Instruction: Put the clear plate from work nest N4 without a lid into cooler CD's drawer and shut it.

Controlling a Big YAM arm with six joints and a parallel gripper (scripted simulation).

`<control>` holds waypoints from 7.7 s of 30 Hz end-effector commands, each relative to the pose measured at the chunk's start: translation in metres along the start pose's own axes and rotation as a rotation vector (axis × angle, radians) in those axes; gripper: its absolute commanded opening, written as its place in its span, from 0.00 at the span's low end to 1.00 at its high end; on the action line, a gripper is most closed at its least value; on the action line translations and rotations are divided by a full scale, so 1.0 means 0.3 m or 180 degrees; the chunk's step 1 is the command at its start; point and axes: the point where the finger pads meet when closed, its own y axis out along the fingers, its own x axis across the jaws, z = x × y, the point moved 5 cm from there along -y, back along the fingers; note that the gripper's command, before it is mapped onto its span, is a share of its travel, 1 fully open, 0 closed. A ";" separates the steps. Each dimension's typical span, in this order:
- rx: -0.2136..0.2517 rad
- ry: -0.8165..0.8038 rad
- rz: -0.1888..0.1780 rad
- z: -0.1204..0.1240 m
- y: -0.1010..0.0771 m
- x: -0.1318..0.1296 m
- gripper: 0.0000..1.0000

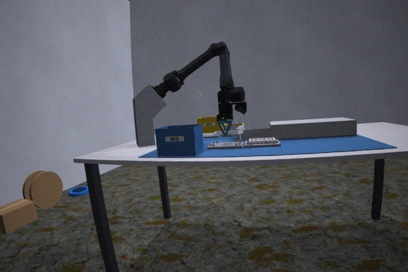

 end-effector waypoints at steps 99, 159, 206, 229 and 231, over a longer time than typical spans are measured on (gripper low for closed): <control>-0.0101 -0.0003 0.0098 -0.031 -0.326 -0.048 0.00; -0.0054 -0.4901 0.0095 -0.299 -0.308 0.343 0.00; -0.0093 -0.4881 0.0103 -0.521 -0.323 0.648 0.00; -0.0054 -0.4834 0.0147 -0.542 -0.327 0.603 0.00; -0.0054 -0.4839 0.0145 -0.541 -0.326 0.601 0.00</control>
